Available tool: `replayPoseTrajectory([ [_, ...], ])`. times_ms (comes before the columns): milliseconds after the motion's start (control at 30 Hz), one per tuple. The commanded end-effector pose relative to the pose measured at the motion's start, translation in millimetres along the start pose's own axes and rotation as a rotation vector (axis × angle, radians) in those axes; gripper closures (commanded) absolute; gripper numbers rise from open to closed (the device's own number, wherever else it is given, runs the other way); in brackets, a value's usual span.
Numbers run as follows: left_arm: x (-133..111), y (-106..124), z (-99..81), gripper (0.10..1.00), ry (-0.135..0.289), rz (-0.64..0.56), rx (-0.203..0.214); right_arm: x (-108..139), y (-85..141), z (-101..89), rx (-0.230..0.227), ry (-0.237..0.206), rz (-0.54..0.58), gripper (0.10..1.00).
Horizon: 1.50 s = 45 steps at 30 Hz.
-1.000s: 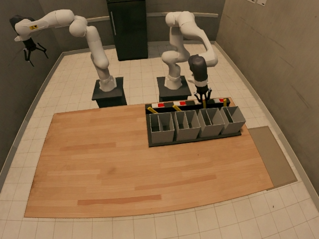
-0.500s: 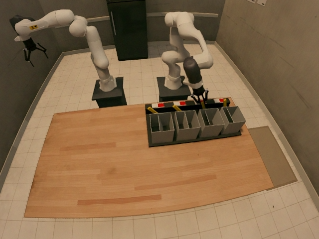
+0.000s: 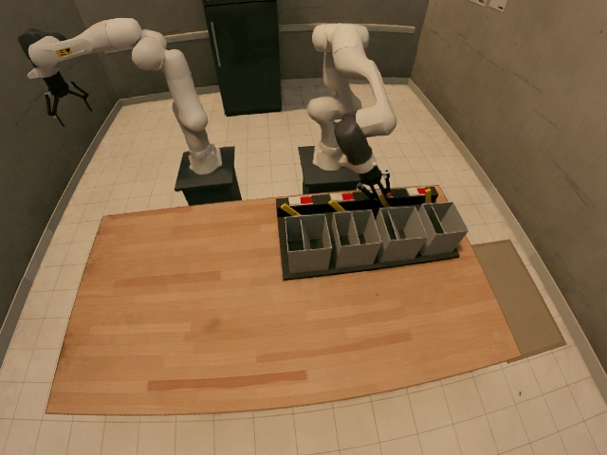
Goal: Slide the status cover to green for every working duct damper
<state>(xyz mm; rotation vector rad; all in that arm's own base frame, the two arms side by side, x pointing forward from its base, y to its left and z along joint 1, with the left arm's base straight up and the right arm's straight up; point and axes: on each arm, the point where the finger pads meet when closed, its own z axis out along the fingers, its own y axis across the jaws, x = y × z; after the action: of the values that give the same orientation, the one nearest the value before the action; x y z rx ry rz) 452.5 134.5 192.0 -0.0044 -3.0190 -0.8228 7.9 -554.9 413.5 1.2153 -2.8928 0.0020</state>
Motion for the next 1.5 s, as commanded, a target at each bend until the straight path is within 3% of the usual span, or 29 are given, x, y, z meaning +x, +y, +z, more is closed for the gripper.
replayPoseTrajectory([
  [0,2.9,-2.6,2.6,0.902,0.011,-0.042,-0.040,-0.6,0.0,0.5,0.000,-0.004,-0.005,0.098],
  [667,2.6,-11.4,3.3,0.902,0.012,-0.042,-0.122,-0.6,0.0,0.5,0.000,-0.004,-0.005,0.098],
  [1467,2.5,-12.2,3.4,0.902,0.012,-0.042,-0.131,-0.6,0.0,0.5,0.000,-0.004,-0.005,0.098],
])
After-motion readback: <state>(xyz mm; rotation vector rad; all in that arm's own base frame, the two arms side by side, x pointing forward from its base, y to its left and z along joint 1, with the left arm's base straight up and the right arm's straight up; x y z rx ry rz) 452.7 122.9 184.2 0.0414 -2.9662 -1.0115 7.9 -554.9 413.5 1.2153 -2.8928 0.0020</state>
